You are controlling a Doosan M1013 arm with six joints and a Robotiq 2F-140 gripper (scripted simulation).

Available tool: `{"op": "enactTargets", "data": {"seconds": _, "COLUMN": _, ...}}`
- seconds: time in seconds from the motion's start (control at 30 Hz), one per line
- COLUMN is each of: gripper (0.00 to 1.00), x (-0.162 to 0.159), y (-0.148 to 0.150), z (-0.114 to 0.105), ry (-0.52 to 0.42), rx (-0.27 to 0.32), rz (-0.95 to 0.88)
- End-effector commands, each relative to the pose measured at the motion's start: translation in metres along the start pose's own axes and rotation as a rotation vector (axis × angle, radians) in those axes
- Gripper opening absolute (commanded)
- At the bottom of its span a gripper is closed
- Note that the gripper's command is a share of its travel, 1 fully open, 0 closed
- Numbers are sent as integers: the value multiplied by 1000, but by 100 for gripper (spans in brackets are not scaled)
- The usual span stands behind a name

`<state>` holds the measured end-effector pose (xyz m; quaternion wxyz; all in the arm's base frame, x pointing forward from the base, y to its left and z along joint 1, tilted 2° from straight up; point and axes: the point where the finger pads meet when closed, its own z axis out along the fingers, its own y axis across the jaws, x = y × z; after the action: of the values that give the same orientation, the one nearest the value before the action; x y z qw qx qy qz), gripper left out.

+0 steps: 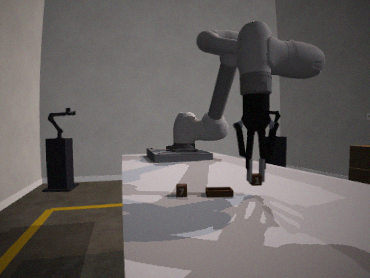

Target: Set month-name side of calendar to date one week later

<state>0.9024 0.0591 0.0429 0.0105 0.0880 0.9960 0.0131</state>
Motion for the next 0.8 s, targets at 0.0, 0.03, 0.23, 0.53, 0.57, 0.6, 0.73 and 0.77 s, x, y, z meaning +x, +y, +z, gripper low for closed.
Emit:
{"op": "enactTargets", "data": {"seconds": 0.0, "gripper": 24, "x": 0, "y": 0, "z": -21, "ry": 0, "rx": 0, "rz": 0}}
{"op": "enactTargets", "data": {"seconds": 0.03, "gripper": 24, "x": 0, "y": 0, "z": -29, "ry": 0, "rx": 0, "rz": 0}}
{"op": "enactTargets", "data": {"seconds": 0.23, "gripper": 24, "x": 0, "y": 0, "z": -57, "ry": 0, "rx": 0, "rz": 0}}
{"op": "enactTargets", "data": {"seconds": 0.53, "gripper": 24, "x": 0, "y": 0, "z": -72, "ry": 0, "rx": 0, "rz": 0}}
{"op": "enactTargets", "data": {"seconds": 0.57, "gripper": 24, "x": 0, "y": 0, "z": -72, "ry": 0, "rx": 0, "rz": 0}}
{"op": "enactTargets", "data": {"seconds": 0.6, "gripper": 24, "x": 0, "y": 0, "z": -72, "ry": 0, "rx": 0, "rz": 0}}
{"op": "enactTargets", "data": {"seconds": 0.73, "gripper": 24, "x": -1, "y": -9, "z": -73, "ry": 0, "rx": 0, "rz": -1}}
{"op": "enactTargets", "data": {"seconds": 0.77, "gripper": 24, "x": -1, "y": -9, "z": -73, "ry": 0, "rx": 0, "rz": -1}}
